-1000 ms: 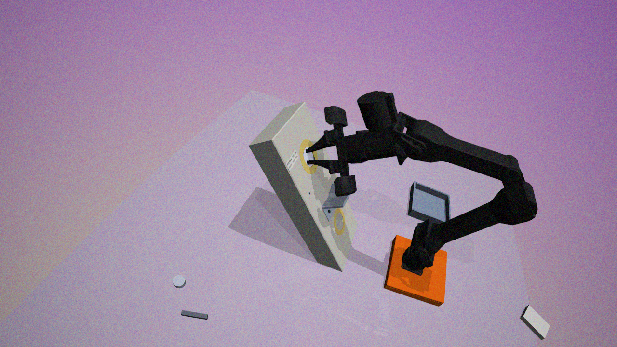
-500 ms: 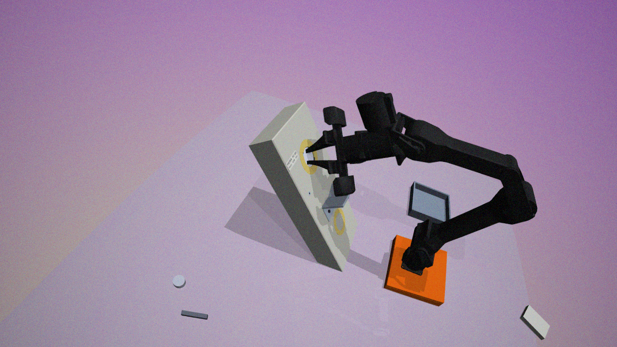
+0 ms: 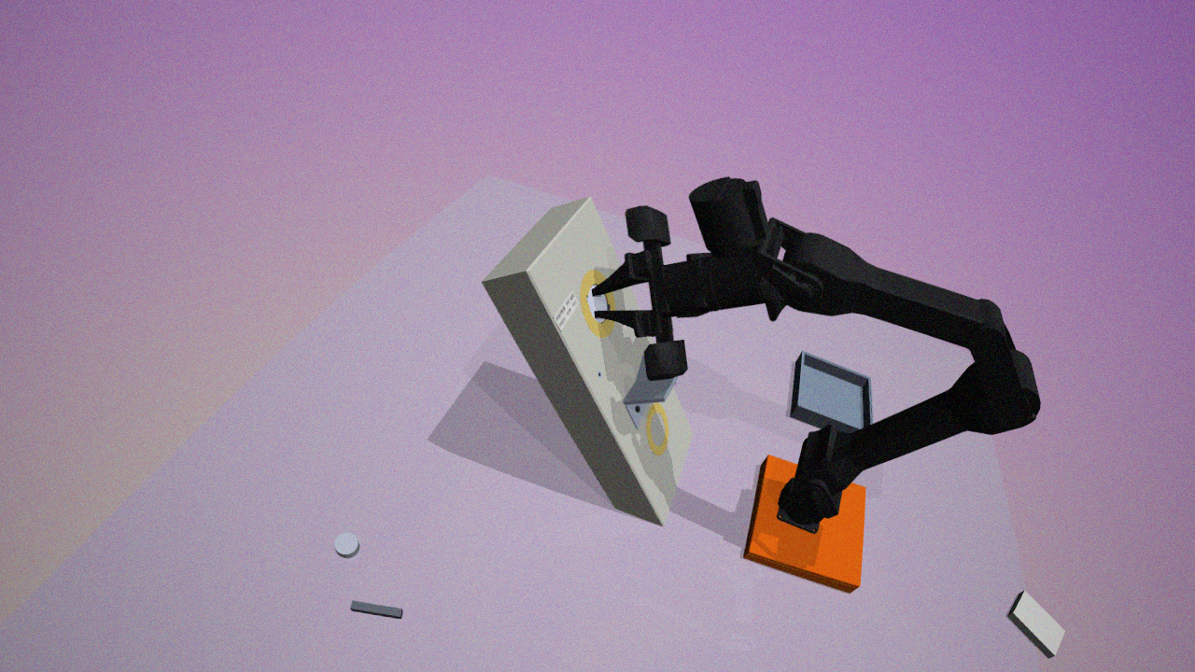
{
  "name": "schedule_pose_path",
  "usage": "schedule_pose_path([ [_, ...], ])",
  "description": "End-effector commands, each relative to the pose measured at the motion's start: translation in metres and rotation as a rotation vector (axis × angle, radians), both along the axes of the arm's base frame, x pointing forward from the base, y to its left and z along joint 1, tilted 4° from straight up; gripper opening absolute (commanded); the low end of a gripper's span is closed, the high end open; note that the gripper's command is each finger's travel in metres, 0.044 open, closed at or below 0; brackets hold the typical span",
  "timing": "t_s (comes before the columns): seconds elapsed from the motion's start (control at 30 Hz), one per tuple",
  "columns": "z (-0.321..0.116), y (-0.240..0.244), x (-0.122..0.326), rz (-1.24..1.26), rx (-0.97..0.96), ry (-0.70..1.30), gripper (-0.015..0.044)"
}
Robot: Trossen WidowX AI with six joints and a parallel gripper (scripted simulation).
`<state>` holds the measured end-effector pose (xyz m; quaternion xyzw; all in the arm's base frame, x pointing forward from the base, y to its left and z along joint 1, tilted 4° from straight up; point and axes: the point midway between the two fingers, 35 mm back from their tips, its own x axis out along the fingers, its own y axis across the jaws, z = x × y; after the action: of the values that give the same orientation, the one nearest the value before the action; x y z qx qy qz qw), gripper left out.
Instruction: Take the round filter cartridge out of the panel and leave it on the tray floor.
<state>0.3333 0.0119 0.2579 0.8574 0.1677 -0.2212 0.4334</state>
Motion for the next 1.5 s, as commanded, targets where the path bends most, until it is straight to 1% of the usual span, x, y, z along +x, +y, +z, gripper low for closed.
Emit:
schedule_pose_path([
  [0.0,-0.0027,0.0002,0.0053,-0.003,0.004,-0.001,0.0096],
  [0.3,-0.0033,0.0003,0.0062,-0.003,0.004,-0.001,0.0096],
  [0.33,-0.0005,0.0000,0.0004,-0.001,0.000,0.000,0.0089],
  [0.6,-0.0005,0.0000,0.0004,-0.001,0.000,0.000,0.0036],
  [0.63,-0.0005,0.0000,0.0004,-0.001,0.000,0.000,0.0010],
  [0.67,-0.0005,0.0000,0.0004,-0.001,0.000,0.000,0.0000],
  [0.77,-0.0011,0.0001,0.0017,0.011,-0.019,-0.002,0.0000],
  [1.47,-0.0041,0.0005,0.0077,0.390,-0.632,-0.073,0.0000],
])
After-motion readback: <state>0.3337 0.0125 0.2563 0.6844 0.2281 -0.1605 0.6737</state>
